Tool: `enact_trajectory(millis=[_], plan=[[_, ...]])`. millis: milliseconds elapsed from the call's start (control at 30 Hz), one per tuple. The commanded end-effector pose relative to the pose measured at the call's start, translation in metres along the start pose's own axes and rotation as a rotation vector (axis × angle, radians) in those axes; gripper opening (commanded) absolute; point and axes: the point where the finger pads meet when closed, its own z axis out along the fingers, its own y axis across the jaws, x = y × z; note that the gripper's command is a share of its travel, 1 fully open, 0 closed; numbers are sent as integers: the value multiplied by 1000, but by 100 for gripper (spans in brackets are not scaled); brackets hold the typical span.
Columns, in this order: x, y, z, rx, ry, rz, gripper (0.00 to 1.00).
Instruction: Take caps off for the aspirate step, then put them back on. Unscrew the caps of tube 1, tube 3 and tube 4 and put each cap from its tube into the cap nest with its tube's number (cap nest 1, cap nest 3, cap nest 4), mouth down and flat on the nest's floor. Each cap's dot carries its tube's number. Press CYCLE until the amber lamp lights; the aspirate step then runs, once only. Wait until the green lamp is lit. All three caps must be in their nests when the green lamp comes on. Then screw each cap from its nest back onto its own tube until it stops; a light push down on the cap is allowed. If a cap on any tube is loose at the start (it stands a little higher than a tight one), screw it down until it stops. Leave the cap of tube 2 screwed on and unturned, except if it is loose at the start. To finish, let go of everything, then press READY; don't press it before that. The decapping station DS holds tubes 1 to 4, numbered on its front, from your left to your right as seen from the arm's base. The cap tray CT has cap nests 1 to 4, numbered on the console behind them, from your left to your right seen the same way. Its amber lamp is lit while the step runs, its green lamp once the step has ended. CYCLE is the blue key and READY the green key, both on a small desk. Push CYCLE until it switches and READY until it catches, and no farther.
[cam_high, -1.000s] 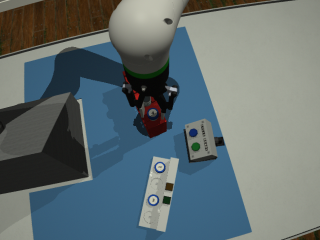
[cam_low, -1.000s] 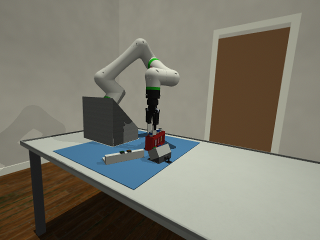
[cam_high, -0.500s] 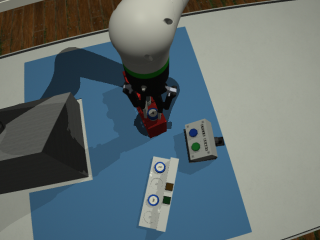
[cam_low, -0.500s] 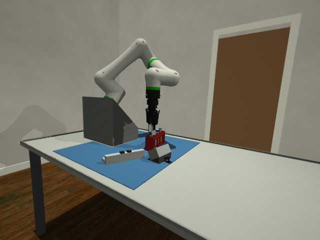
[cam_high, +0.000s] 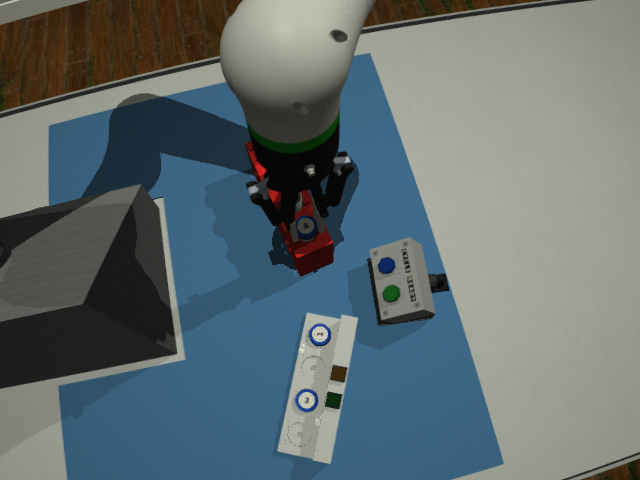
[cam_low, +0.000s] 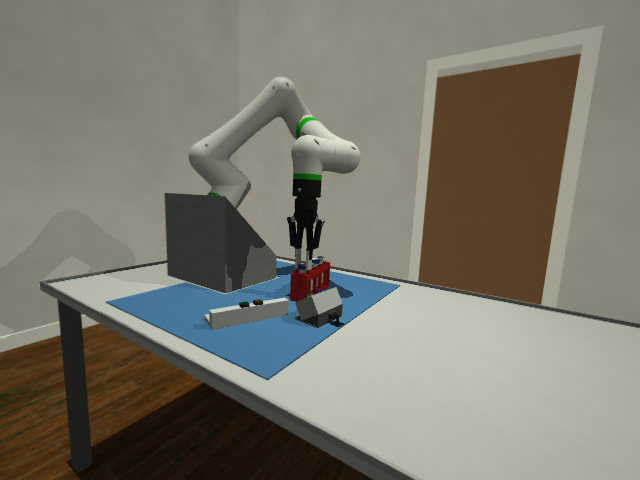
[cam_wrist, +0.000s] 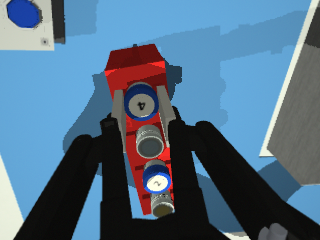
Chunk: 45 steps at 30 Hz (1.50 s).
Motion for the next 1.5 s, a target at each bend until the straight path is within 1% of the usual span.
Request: enact_trajectory(millis=[0, 267, 500, 533, 933, 1033, 1067, 1100, 1167, 1200, 1233, 1267, 1300, 1333, 1367, 1400, 1467], plan=[[0, 0, 0, 11, -11, -257, 0], [0, 0, 0, 13, -9, -604, 0], [0, 0, 0, 13, -9, -604, 0], [0, 0, 0, 13, -9, -604, 35], [0, 0, 0, 13, -9, -604, 35], [0, 0, 0, 11, -11, -354, 35], [0, 0, 0, 11, -11, -354, 35], [0, 0, 0, 11, -11, -289, 35], [0, 0, 0, 11, -11, -271, 35], [0, 0, 0, 10, -12, -188, 35], [0, 0, 0, 10, -12, -188, 35], [0, 0, 0, 10, -12, -104, 35], [0, 0, 0, 10, -12, -104, 35], [0, 0, 0, 9, -12, -21, 35], [0, 0, 0, 9, -12, -21, 35], [0, 0, 0, 9, -13, 62, 35], [0, 0, 0, 9, -13, 62, 35]])
